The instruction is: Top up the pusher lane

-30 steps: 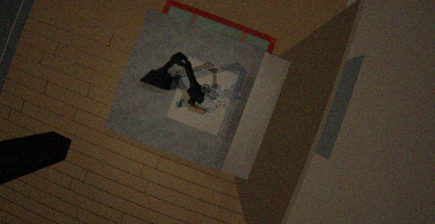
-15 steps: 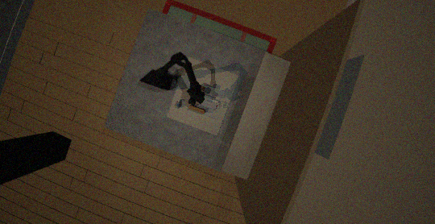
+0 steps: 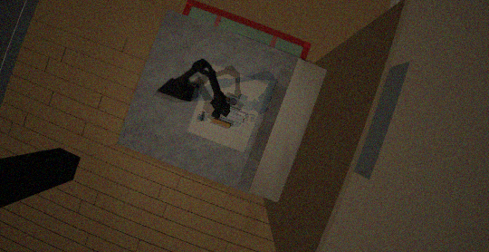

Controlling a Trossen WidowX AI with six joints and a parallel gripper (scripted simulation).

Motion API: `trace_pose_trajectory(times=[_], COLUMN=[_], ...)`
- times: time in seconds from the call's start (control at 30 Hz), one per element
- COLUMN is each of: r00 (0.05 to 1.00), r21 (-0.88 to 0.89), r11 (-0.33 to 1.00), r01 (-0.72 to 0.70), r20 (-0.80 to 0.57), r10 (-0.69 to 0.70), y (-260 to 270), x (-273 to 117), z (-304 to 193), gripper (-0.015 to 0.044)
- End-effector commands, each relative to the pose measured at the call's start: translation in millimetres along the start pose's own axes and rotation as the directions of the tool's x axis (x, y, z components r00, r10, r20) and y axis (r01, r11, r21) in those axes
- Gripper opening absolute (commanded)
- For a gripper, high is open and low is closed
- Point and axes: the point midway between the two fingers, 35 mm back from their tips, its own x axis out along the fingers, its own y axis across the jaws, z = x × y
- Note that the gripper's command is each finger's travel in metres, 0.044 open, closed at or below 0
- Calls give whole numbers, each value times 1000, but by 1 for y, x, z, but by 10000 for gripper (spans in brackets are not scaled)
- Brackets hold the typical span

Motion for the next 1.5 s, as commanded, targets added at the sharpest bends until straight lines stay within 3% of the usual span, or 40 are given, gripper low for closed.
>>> trace_pose_trajectory(times=[0.0, 1.47], r00=[1000, 1000], r21=[-7, -7], r11=[1000, 1000], r01=[-7, -8], r20=[14, 14], r10=[7, 8], y=[1, 1], x=[1, 14], z=[4, 2], gripper=[0, 0])
